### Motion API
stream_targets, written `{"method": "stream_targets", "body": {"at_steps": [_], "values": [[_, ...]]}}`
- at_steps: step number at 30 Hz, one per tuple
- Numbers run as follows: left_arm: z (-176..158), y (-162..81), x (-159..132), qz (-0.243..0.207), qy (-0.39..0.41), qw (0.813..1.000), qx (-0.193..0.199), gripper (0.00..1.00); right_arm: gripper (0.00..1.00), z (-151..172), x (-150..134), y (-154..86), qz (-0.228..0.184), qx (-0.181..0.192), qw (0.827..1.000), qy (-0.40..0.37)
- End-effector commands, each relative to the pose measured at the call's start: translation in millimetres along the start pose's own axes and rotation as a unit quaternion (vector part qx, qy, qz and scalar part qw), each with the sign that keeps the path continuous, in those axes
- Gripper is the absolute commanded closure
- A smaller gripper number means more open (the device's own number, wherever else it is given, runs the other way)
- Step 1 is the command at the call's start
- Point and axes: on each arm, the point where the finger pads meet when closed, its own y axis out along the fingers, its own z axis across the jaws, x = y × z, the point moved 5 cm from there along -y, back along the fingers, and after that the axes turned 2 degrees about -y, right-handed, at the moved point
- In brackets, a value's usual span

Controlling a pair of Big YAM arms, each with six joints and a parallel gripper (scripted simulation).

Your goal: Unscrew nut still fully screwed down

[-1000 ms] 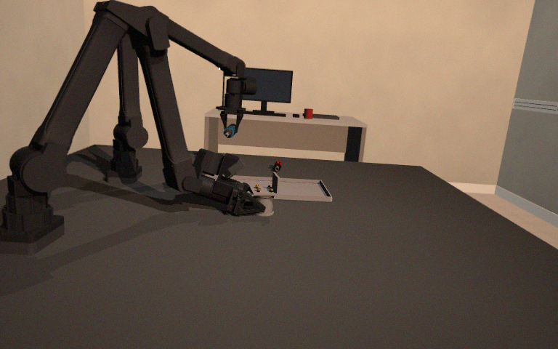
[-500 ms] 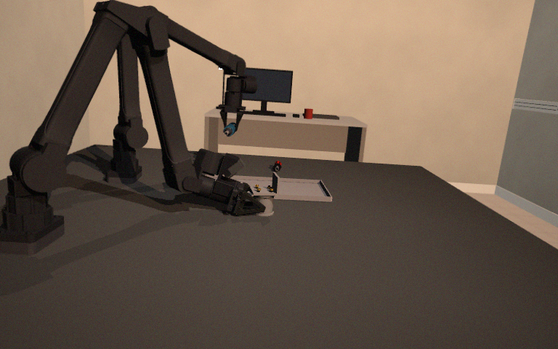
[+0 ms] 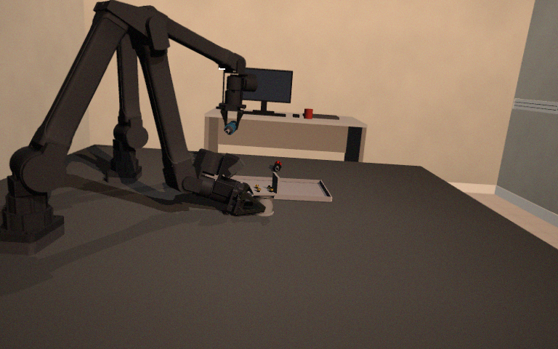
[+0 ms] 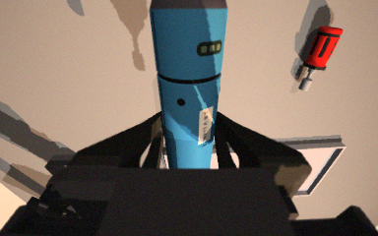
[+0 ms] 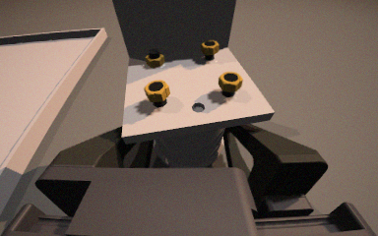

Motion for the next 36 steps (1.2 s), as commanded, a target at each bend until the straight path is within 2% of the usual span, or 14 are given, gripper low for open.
{"method": "stream_targets", "body": {"at_steps": [1, 36], "values": [[-11.1, -48.8, 15.6, -0.035, -0.01, 0.999, -0.041, 0.58, 0.41, 3.5, 8.9, 3.4, -0.009, 0.002, 1.0, 0.009], [-11.5, -54.8, 17.0, -0.039, -0.015, 0.998, -0.044, 0.58, 0.41, 3.5, 8.9, 3.4, -0.009, 0.002, 1.0, 0.009]]}}
